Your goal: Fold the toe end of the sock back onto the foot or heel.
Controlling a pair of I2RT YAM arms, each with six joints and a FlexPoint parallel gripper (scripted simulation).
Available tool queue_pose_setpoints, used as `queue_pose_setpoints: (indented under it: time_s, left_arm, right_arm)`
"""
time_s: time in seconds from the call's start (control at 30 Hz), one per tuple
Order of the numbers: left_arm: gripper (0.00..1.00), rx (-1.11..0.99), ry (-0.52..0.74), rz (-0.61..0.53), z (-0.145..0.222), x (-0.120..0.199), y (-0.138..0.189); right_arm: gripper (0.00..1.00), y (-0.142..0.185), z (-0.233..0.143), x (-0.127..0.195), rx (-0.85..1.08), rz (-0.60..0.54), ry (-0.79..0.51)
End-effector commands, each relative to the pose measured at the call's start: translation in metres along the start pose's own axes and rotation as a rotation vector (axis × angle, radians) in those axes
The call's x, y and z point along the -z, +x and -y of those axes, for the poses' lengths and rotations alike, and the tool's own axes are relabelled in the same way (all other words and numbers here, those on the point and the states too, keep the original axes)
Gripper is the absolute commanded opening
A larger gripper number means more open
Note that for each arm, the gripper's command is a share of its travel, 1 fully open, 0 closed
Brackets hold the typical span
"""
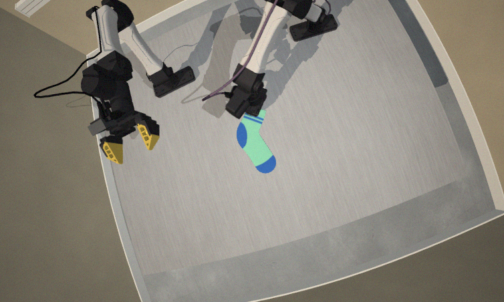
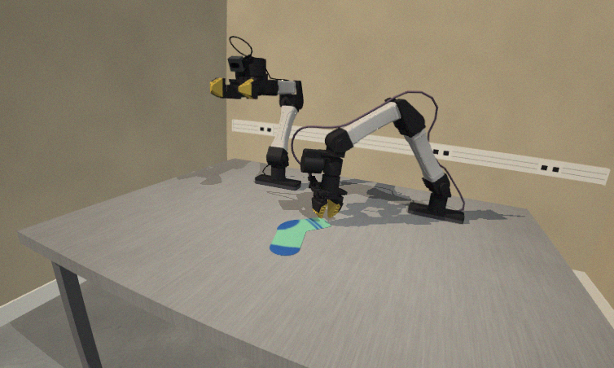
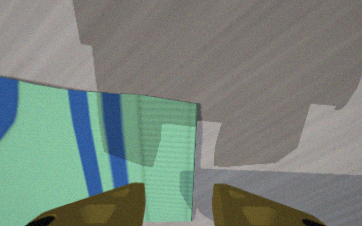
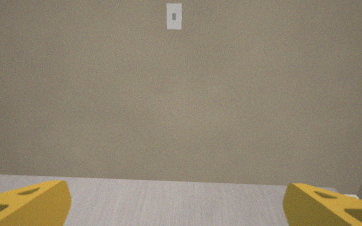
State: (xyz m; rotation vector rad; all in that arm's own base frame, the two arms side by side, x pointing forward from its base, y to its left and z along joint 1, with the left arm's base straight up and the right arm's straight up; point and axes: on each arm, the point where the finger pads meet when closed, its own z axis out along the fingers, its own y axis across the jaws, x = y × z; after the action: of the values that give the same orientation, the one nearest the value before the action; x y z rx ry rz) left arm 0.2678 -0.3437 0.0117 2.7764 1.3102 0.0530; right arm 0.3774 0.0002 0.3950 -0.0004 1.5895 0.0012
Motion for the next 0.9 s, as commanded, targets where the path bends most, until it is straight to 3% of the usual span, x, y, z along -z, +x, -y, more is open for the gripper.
queue_pose_setpoints:
  time_s: [0.0, 0.07, 0.13, 0.3, 0.4, 0.87]
  left_arm:
    - [0.34, -0.001, -0.044, 0.012, -0.009, 0.008, -0.004]
    - [0.34, -0.001, -0.044, 0.012, -0.009, 0.008, -0.004]
    - [0.34, 0.006, 0.014, -0.002, 0.002, -0.018, 0.002]
    - [0.34, 0.006, -0.02, 0.005, -0.003, -0.007, 0.001]
    - [0.34, 0.003, 0.015, -0.003, 0.003, -0.024, 0.002]
    - [0.34, 0.004, -0.004, 0.0, -0.001, -0.024, 0.002]
  right_arm:
    - [1.0, -0.007, 0.0, 0.002, 0.001, 0.019, 0.001]
    - [1.0, -0.007, 0.0, 0.002, 0.001, 0.019, 0.001]
    - [1.0, -0.007, 0.0, 0.002, 0.001, 0.019, 0.001]
    - [1.0, -0.007, 0.0, 0.002, 0.001, 0.019, 0.001]
    - [1.0, -0.007, 0.0, 0.002, 0.001, 0.019, 0.001]
    - [1.0, -0.007, 0.0, 0.002, 0.001, 0.019, 0.001]
